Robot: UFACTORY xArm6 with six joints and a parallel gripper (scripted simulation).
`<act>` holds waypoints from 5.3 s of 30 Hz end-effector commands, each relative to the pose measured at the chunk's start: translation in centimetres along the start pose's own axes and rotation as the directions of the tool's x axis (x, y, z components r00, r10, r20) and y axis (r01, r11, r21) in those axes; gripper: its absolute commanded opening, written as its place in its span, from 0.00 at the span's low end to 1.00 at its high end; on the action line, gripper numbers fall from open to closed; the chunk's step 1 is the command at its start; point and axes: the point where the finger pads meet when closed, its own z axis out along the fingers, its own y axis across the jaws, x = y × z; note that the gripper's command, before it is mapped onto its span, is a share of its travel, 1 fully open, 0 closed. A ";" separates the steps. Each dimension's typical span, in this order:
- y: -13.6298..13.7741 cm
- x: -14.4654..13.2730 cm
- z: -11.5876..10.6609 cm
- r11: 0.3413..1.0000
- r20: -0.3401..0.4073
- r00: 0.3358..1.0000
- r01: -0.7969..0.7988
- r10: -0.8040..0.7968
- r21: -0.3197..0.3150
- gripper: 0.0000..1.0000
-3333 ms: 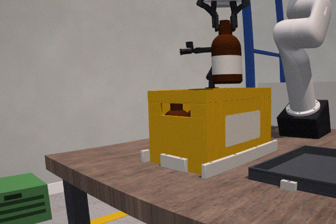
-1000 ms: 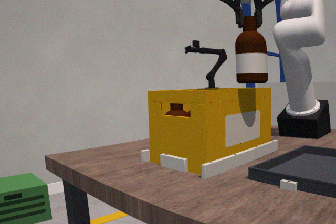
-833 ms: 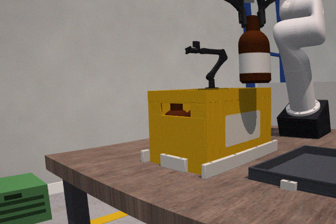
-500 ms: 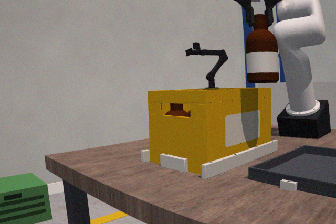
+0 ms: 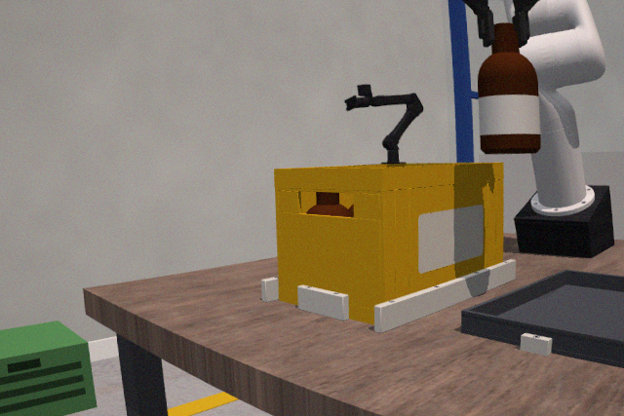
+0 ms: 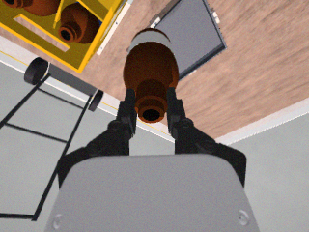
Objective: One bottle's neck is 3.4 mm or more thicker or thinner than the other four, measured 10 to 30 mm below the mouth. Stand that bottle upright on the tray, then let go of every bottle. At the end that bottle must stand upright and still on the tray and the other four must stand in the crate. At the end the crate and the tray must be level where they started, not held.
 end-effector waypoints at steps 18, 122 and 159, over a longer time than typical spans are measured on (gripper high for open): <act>3.3 -3.1 -0.1 1.000 0.003 1.000 -0.001 0.001 0.003 0.00; 7.7 -7.0 1.9 1.000 0.003 1.000 -0.001 0.001 0.003 0.00; 7.7 -7.1 10.9 1.000 0.003 1.000 -0.001 0.001 0.003 0.00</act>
